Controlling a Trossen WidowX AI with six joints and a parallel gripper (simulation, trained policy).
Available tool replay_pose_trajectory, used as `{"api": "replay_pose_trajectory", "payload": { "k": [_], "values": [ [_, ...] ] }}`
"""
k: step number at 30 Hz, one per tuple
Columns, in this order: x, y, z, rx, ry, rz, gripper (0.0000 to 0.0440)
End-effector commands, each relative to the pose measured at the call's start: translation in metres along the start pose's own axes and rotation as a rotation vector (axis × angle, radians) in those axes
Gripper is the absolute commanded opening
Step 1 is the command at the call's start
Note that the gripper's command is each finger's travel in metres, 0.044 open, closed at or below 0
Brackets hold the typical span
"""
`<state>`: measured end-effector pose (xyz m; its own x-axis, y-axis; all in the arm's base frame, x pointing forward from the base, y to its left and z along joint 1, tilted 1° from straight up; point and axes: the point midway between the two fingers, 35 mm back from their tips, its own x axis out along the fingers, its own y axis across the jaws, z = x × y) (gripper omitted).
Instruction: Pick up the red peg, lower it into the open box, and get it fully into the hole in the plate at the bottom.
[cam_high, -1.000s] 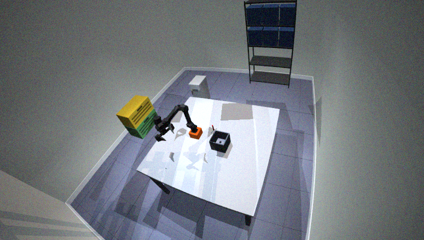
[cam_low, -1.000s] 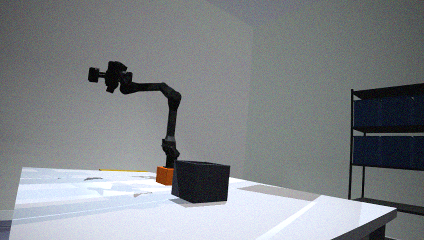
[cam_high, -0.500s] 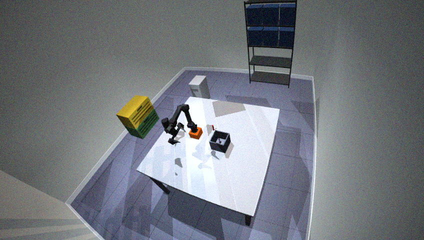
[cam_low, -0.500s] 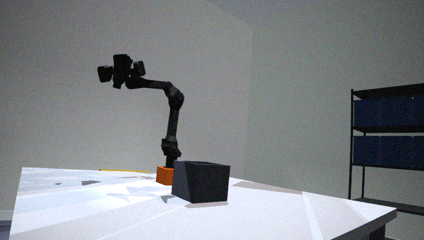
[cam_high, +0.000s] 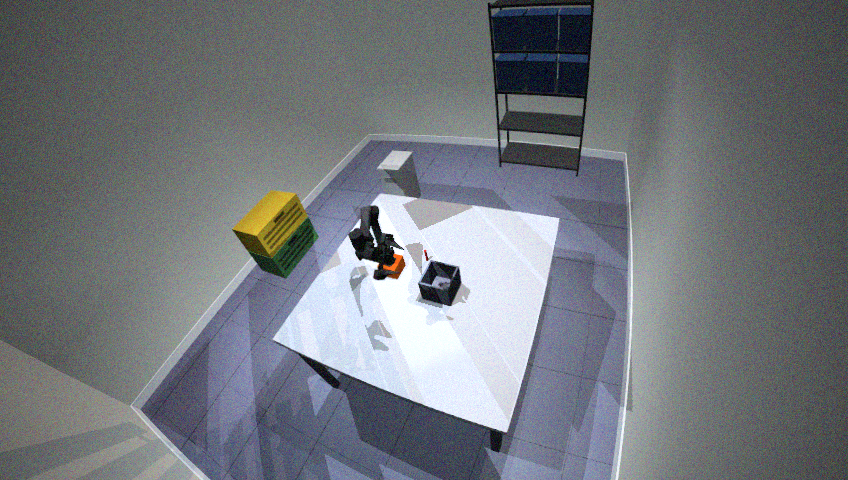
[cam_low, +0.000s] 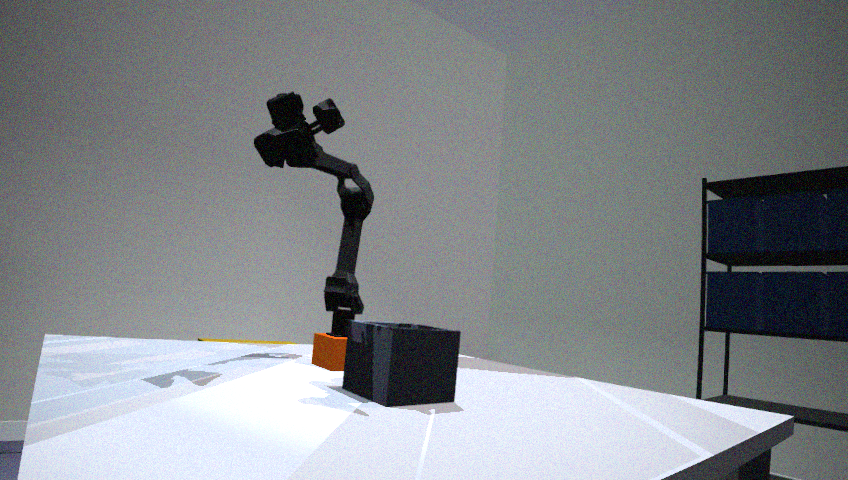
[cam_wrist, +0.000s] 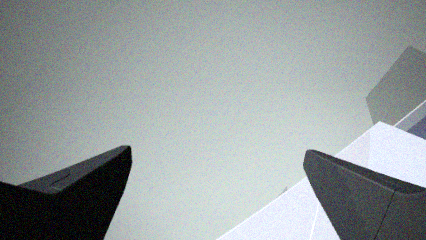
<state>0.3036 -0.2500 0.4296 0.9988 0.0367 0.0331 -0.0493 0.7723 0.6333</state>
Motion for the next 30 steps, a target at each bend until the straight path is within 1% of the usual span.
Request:
{"api": "replay_pose_trajectory", "payload": {
  "k": [1,8,15,22,30],
  "values": [
    [0.018,0.021,-0.013,0.084,0.029,0.024,0.0440],
    [0.051,0.056,-0.051,0.286,0.120,0.050,0.0440],
    [0.072,0.088,-0.096,0.476,0.229,0.041,0.0440],
    [0.080,0.117,-0.144,0.644,0.348,-0.002,0.0439],
    [0.075,0.143,-0.202,0.800,0.495,-0.091,0.0435]
  ]
}}
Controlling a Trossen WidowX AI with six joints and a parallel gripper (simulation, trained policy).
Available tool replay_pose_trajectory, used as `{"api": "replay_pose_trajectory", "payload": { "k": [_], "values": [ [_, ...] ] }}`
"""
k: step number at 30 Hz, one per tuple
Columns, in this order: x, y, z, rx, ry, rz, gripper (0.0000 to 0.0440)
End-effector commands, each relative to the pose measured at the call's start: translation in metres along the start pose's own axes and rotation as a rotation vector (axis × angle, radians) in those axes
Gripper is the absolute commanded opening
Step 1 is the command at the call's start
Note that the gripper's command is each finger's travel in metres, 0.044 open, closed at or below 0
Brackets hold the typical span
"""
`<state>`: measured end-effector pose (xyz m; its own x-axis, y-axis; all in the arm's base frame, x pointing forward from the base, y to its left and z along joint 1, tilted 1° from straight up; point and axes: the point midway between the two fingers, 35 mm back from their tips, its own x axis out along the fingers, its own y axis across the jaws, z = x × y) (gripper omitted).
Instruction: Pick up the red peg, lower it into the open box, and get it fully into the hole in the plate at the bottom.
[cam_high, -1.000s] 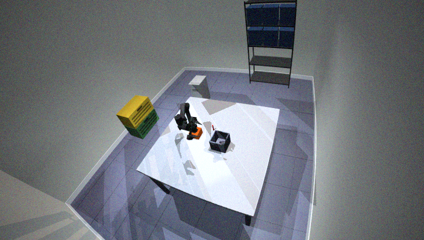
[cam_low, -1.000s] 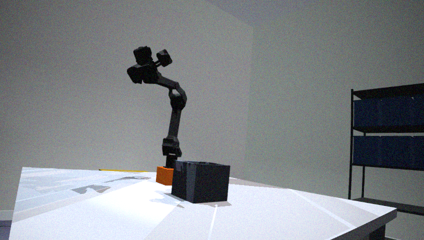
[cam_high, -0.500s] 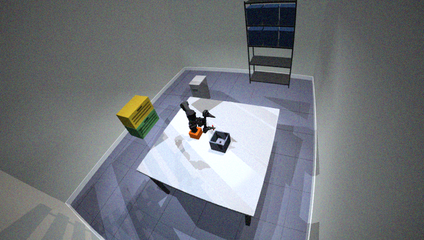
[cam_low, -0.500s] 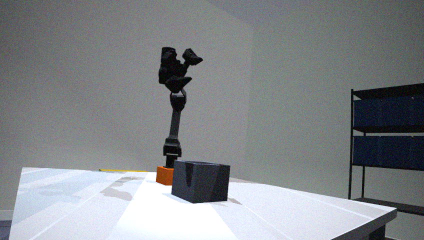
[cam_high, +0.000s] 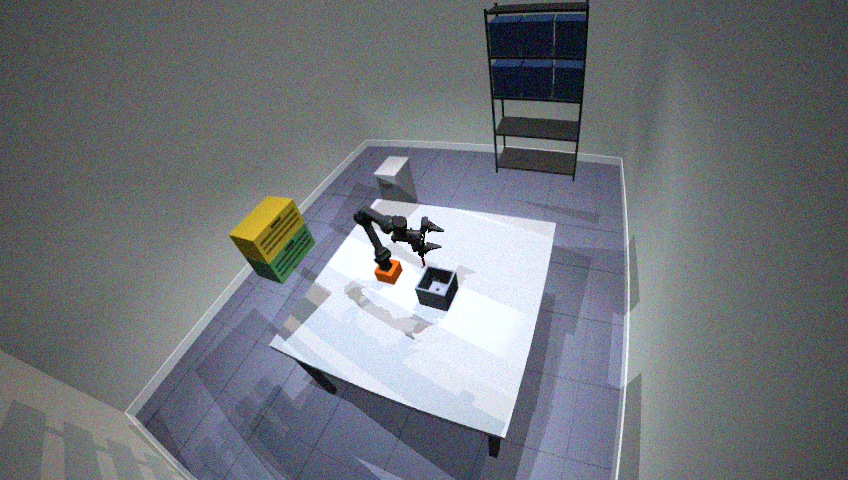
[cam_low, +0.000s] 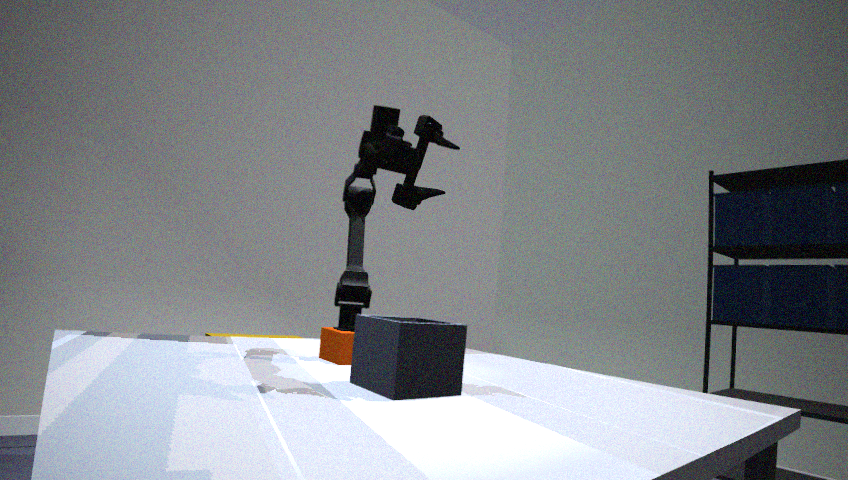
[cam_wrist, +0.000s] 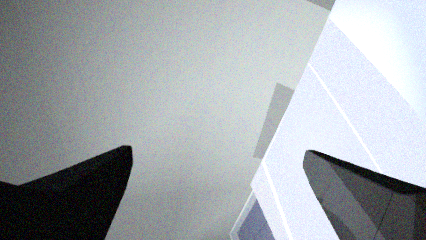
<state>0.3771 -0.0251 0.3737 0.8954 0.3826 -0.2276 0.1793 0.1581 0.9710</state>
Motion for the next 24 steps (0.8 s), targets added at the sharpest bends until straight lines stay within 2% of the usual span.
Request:
{"api": "replay_pose_trajectory", "payload": {
  "k": [1,12,24],
  "values": [
    [0.006,-0.009,-0.024,0.067,0.042,-0.046,0.0434],
    [0.016,-0.053,-0.101,0.266,0.179,-0.262,0.0426],
    [0.003,-0.109,-0.177,0.435,0.278,-0.561,0.0418]
  ]
}}
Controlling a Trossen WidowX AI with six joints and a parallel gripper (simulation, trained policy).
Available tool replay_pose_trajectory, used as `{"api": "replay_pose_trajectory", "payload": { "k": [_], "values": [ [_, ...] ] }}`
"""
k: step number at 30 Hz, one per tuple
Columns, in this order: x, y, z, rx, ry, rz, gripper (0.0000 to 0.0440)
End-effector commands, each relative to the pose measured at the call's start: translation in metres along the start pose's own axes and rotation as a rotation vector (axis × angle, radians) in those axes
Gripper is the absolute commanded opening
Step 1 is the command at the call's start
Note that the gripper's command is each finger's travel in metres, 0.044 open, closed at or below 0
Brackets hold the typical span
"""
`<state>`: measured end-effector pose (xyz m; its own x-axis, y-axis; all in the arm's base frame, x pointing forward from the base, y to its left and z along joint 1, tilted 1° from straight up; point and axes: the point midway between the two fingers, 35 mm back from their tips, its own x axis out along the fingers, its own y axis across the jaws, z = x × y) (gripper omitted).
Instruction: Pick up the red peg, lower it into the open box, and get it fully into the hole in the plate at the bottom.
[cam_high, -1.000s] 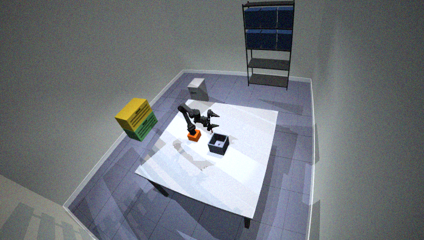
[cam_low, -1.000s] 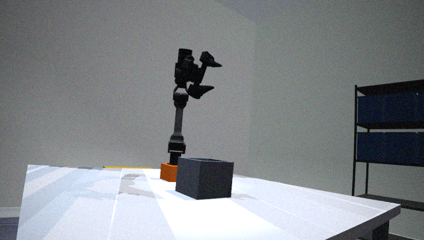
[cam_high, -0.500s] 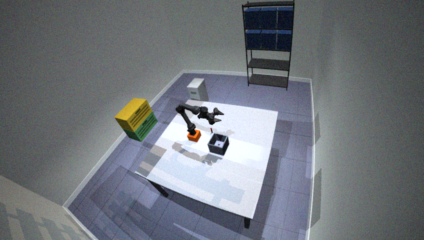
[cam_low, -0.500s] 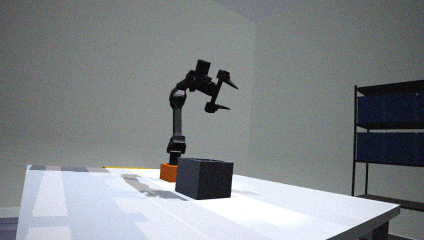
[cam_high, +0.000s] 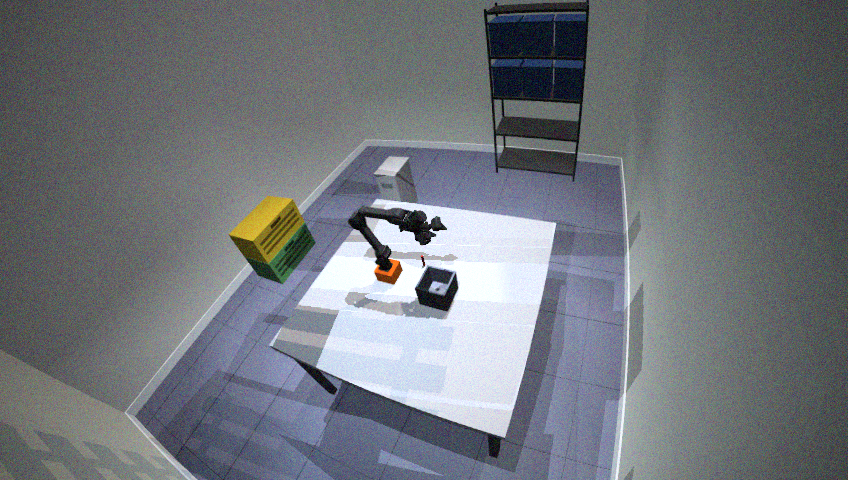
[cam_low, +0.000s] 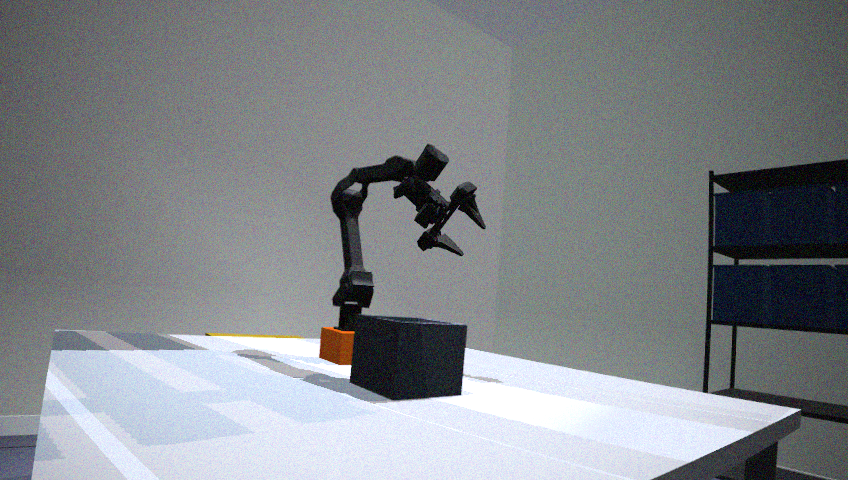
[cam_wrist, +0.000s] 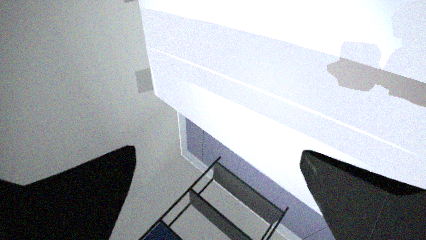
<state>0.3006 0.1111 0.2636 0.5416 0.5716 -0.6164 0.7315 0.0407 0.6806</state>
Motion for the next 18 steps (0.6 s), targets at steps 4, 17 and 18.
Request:
{"api": "replay_pose_trajectory", "payload": {
  "k": [4,17,18],
  "values": [
    [0.012,-0.042,-0.020,0.091,0.012,-0.159,0.0416],
    [0.026,-0.125,-0.042,0.248,-0.066,-0.485,0.0413],
    [0.026,-0.131,-0.043,0.256,-0.076,-0.508,0.0413]
  ]
}}
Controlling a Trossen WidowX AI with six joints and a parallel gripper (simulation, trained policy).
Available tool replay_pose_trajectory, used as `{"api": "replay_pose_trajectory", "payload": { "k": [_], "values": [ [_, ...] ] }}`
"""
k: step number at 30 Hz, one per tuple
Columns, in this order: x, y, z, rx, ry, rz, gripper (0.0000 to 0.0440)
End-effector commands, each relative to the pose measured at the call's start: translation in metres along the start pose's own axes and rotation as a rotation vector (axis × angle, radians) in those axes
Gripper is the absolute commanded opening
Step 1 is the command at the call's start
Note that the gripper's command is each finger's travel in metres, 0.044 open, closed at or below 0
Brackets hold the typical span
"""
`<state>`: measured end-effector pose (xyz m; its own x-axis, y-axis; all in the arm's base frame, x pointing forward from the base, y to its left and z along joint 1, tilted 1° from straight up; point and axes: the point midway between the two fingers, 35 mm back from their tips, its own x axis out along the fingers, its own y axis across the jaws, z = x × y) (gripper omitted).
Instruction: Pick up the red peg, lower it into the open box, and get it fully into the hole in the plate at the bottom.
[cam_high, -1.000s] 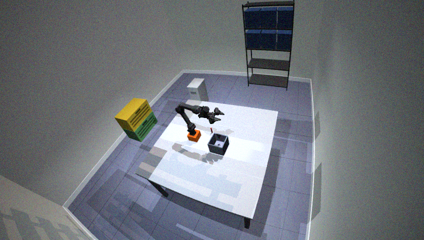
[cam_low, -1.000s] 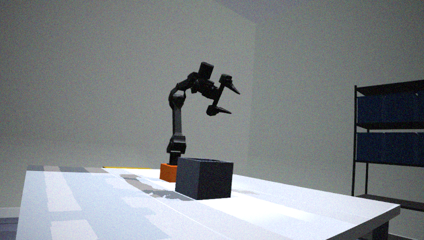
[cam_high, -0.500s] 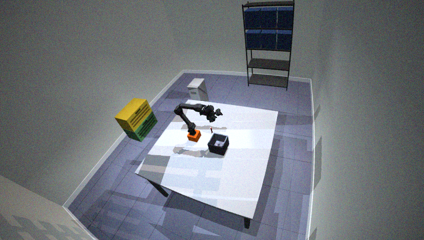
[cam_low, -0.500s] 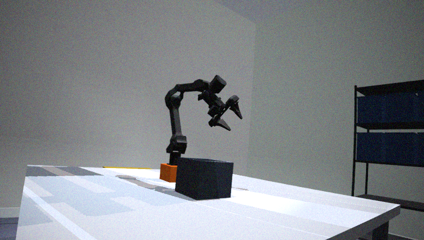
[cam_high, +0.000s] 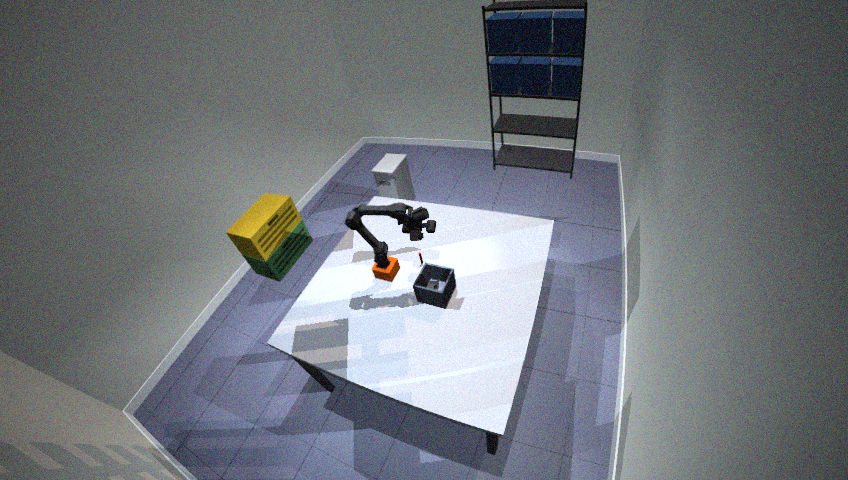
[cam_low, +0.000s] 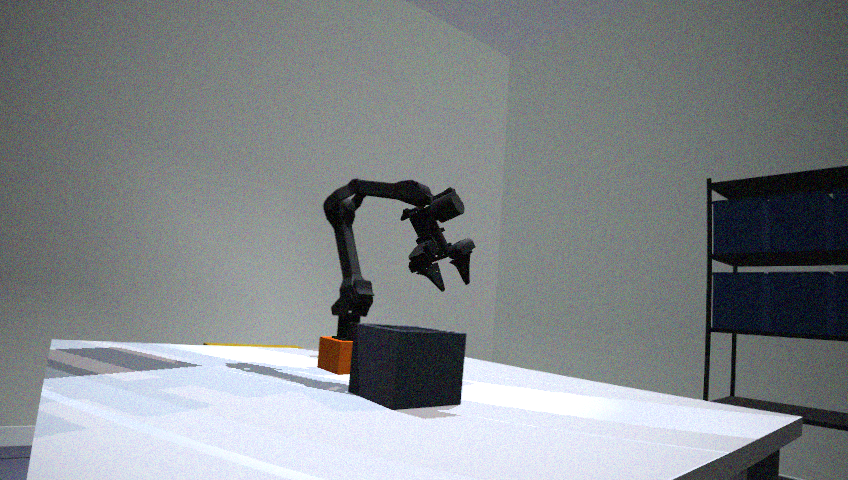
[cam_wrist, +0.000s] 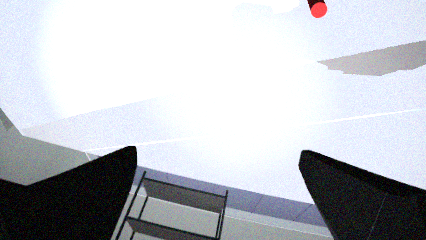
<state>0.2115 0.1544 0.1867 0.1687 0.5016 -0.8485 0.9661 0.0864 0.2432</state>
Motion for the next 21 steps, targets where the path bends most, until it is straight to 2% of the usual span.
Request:
{"api": "replay_pose_trajectory", "payload": {
  "k": [1,10,21],
  "values": [
    [0.011,-0.018,0.003,0.037,-0.042,-0.079,0.0413],
    [0.033,-0.054,0.014,0.073,-0.161,-0.235,0.0425],
    [0.058,-0.081,0.035,0.034,-0.301,-0.362,0.0440]
  ]
}}
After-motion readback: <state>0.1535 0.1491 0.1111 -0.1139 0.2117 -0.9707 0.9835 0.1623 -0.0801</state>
